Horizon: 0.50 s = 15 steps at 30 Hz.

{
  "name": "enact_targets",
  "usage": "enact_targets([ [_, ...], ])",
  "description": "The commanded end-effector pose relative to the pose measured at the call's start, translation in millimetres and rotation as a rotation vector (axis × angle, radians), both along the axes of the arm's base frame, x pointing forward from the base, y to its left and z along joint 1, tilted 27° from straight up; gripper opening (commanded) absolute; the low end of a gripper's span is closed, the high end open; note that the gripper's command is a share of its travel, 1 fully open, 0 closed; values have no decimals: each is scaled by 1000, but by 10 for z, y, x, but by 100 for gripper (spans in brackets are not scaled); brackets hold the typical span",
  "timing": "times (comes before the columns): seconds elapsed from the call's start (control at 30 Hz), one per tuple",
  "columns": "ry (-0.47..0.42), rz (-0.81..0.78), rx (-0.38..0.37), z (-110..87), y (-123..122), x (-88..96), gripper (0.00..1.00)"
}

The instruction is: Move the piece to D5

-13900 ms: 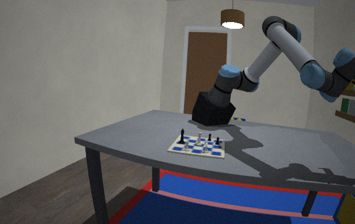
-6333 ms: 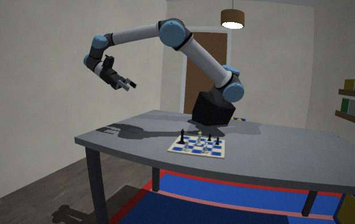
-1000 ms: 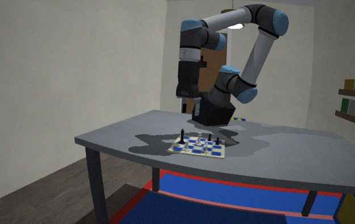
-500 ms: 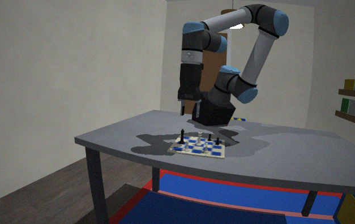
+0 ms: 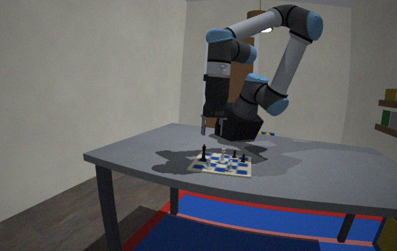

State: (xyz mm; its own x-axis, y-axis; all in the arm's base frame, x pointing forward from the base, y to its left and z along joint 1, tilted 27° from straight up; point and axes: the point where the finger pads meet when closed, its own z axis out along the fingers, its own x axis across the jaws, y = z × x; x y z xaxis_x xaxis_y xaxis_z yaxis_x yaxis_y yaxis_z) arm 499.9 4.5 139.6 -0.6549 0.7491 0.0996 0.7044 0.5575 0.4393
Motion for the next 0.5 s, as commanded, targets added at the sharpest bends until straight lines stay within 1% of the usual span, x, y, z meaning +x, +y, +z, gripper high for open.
enact_targets([
  [0.0, -82, 200, -52, -42, 20, 26, 100],
  [0.17, -149, 365, -103, -76, 48, 53, 100],
  [0.23, -149, 365, -103, -76, 48, 53, 100],
  [0.47, -211, 517, -150, -104, 80, 81, 100],
])
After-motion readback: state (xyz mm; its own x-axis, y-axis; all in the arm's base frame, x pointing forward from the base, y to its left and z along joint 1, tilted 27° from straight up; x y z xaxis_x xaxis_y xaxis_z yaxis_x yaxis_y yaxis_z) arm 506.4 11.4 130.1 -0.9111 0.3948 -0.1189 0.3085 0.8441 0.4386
